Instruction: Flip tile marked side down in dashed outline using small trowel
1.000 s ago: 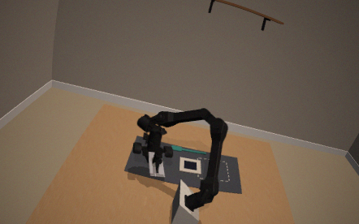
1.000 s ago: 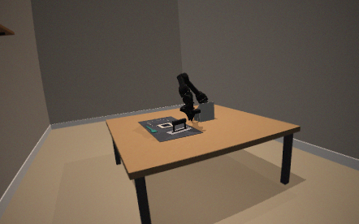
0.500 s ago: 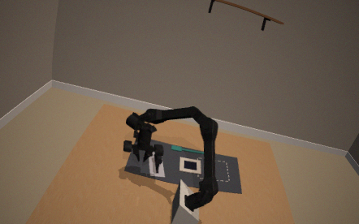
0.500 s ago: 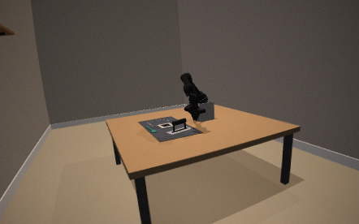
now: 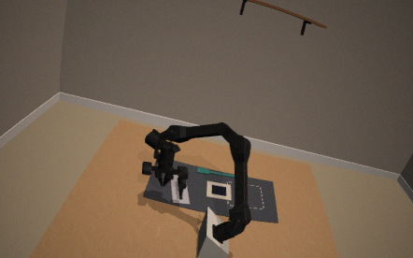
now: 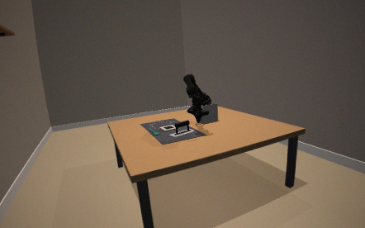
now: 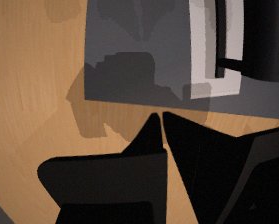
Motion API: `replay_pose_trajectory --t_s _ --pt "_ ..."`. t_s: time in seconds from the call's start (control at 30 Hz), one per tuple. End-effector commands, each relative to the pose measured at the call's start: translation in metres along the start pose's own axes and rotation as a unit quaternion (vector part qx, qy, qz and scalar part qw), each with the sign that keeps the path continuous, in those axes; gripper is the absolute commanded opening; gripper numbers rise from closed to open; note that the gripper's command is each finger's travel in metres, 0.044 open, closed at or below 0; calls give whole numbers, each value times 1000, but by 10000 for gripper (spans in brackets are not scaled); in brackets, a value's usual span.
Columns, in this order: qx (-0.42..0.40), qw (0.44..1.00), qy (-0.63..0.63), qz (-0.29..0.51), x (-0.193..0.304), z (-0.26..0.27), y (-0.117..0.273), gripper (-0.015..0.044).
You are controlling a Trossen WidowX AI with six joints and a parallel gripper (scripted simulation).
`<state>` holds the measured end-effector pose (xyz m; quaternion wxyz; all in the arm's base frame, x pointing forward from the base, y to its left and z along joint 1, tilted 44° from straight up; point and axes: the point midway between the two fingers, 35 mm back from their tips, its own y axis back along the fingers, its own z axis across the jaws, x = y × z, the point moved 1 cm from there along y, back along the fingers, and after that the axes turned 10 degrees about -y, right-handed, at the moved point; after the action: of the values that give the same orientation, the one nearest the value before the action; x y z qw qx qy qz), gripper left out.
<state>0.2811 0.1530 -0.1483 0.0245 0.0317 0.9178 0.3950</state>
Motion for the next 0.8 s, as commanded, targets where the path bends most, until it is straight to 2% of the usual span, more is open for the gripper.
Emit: replay_pose_trajectory --t_s 0.0,0.33,0.47,0.77 --pt "0 1000 0 0 0 0 0 0" --pt "0 1000 0 0 0 0 0 0" --pt "0 1000 0 0 0 0 0 100" --pt "0 1000 0 0 0 0 0 100"
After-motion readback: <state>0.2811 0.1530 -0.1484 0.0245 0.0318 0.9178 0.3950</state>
